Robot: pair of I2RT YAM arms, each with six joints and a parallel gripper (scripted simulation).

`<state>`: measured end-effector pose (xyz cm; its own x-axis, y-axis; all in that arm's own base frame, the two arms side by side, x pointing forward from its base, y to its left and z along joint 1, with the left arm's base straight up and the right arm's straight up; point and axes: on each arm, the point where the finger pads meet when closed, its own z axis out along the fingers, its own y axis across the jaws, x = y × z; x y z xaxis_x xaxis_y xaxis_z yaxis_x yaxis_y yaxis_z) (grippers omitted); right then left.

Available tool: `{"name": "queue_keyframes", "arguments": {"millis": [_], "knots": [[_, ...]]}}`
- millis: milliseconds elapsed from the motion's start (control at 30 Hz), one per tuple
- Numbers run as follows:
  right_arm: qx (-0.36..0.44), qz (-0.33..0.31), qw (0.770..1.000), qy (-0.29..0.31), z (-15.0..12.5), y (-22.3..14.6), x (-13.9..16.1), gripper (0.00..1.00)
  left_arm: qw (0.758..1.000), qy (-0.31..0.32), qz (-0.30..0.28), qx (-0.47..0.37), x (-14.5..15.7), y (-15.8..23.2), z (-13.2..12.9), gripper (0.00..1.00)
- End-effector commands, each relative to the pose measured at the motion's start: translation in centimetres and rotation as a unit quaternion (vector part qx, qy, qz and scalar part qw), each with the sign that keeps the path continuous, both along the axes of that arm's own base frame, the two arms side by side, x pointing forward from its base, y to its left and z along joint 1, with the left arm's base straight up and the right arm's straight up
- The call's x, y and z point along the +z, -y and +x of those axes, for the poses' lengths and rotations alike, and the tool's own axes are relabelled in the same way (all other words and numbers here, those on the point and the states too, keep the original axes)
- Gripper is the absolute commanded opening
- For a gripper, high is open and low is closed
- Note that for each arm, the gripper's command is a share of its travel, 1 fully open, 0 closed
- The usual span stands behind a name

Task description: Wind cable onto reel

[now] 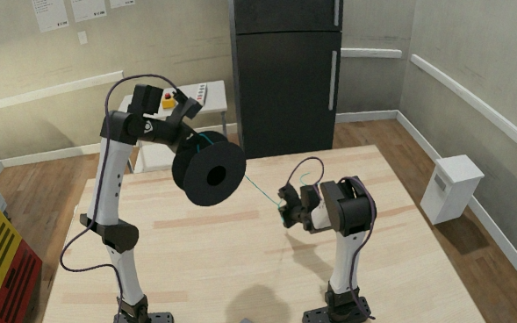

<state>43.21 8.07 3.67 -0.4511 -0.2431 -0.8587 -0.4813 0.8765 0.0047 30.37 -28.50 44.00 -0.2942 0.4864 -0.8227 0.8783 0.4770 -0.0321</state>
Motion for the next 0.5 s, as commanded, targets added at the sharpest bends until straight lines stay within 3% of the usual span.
{"name": "queue_keyframes", "arguments": {"millis": [0,467], "knots": [[-0.004,0.001,1.0,-0.007,-0.3,-0.3,-0.8,0.0,0.999,0.033,-0.034,-0.003,2.5,0.4,0.1,0.0],[-0.004,0.001,1.0,-0.007,-1.0,-1.4,-1.6,0.0,0.999,0.033,-0.034,-0.003,2.5,0.4,0.1,0.0]]}}
